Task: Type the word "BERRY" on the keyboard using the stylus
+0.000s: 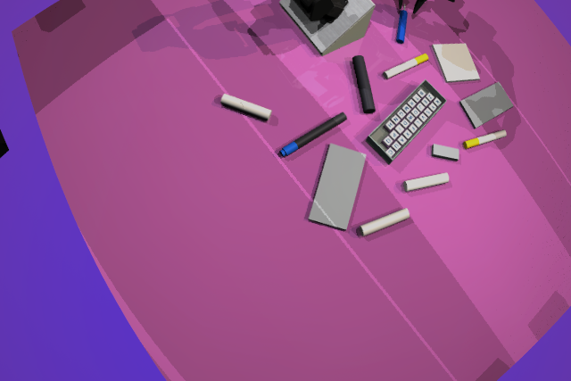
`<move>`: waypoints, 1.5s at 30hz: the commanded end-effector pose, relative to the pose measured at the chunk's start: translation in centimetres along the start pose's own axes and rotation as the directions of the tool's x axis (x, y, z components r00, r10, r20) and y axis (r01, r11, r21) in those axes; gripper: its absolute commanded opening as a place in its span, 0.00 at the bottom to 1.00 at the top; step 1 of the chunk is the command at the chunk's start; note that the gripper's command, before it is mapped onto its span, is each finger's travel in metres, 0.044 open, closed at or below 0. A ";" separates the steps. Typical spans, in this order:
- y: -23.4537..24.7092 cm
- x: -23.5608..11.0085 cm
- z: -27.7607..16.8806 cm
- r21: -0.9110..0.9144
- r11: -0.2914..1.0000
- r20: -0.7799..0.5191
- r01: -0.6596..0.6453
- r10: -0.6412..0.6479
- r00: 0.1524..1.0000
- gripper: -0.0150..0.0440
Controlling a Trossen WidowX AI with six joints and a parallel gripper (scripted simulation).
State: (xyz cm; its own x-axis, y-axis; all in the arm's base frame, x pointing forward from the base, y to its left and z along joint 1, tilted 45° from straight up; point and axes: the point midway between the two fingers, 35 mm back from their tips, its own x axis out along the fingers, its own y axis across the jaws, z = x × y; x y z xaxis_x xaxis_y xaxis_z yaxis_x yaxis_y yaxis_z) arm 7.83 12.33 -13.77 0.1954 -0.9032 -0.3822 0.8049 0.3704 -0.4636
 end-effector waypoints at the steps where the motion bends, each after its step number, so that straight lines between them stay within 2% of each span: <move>1: -0.1 0.4 -0.2 0.005 1.000 0.001 0.005 -0.005 1.000 0.51; 45: -0.1 2.7 -1.4 0.005 1.000 0.001 0.005 -0.005 1.000 0.51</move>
State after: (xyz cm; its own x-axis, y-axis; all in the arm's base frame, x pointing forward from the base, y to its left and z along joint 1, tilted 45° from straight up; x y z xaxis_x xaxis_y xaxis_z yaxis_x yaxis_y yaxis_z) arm 7.51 10.45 -15.72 0.1927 -0.9037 -0.3823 0.8061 0.3680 -0.4635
